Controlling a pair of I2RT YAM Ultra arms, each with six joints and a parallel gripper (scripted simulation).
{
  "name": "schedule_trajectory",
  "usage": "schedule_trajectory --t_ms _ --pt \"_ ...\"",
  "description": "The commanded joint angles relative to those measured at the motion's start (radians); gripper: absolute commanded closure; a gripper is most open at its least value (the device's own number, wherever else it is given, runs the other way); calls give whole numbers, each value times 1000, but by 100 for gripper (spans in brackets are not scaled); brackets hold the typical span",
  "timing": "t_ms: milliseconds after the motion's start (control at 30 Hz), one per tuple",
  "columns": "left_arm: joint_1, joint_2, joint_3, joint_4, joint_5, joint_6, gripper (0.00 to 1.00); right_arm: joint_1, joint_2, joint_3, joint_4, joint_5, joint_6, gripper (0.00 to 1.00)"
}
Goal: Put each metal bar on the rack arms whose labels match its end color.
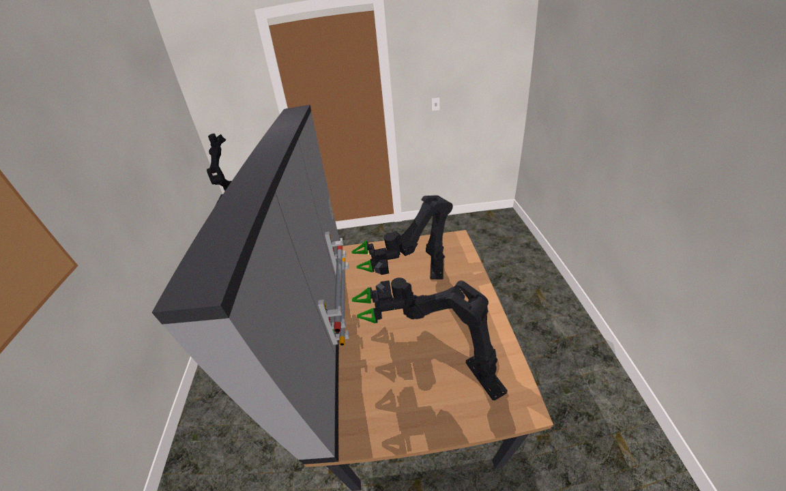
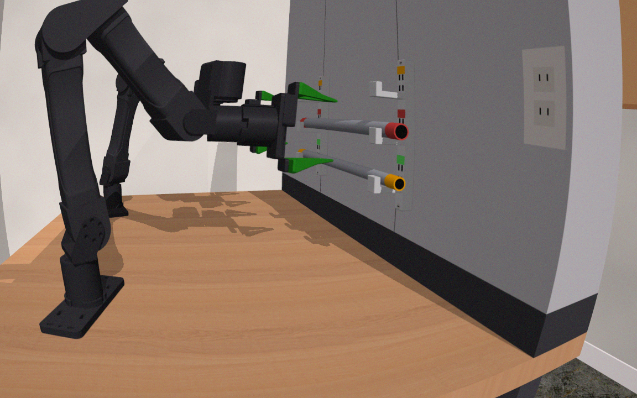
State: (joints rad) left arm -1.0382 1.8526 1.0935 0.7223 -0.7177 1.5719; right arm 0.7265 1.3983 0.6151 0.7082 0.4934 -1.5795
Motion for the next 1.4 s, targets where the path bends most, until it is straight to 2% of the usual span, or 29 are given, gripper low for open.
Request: schedule_trajectory --t_ms 0,1367 --pt "7 -40 43 -44 8 1 0 -8 -43 58 -25 -6 7 0" --pt "7 -107 199 -267 8 1 0 -8 -119 241 -283 -6 8 0"
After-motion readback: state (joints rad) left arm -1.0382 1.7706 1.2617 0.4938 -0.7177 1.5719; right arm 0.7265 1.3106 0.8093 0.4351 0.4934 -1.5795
